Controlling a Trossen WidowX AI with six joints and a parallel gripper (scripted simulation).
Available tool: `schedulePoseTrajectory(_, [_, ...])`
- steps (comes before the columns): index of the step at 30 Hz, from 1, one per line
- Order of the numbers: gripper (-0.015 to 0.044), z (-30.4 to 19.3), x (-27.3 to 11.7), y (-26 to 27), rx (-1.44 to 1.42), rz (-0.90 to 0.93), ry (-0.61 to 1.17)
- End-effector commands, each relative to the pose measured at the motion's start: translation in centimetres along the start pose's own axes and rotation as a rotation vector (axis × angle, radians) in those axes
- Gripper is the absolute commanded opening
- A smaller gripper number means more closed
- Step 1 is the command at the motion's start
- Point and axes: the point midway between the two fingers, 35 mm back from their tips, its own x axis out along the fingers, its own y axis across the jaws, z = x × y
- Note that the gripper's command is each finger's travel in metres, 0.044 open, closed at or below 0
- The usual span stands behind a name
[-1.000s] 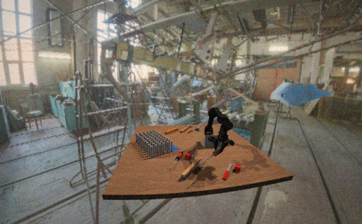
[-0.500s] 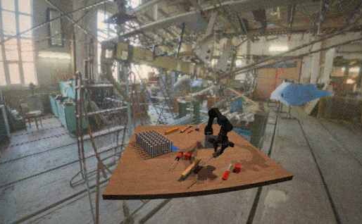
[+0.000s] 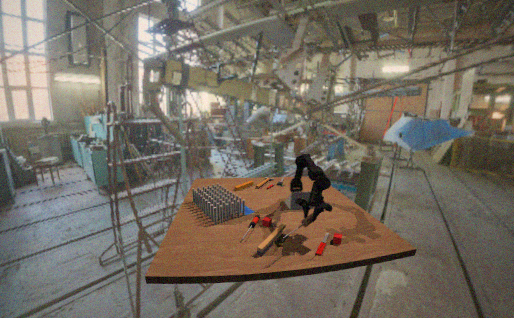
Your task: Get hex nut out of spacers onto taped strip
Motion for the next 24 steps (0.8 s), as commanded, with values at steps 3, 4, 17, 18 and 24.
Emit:
schedulePoseTrajectory(3, [0.0000, 0.1, 0.4, 0.1, -0.002, 0.003, 0.009])
schedulePoseTrajectory(4, [0.0000, 0.1, 0.5, 0.1, -0.002, 0.003, 0.009])
schedulePoseTrajectory(17, [0.0000, 0.7, 1.4, 0.2, -0.002, 0.003, 0.009])
schedulePoseTrajectory(18, [0.0000, 0.7, 1.5, 0.2, -0.002, 0.003, 0.009])
schedulePoseTrajectory(24, [0.0000, 1.0, 1.9, 0.3, -0.002, 0.003, 0.009])
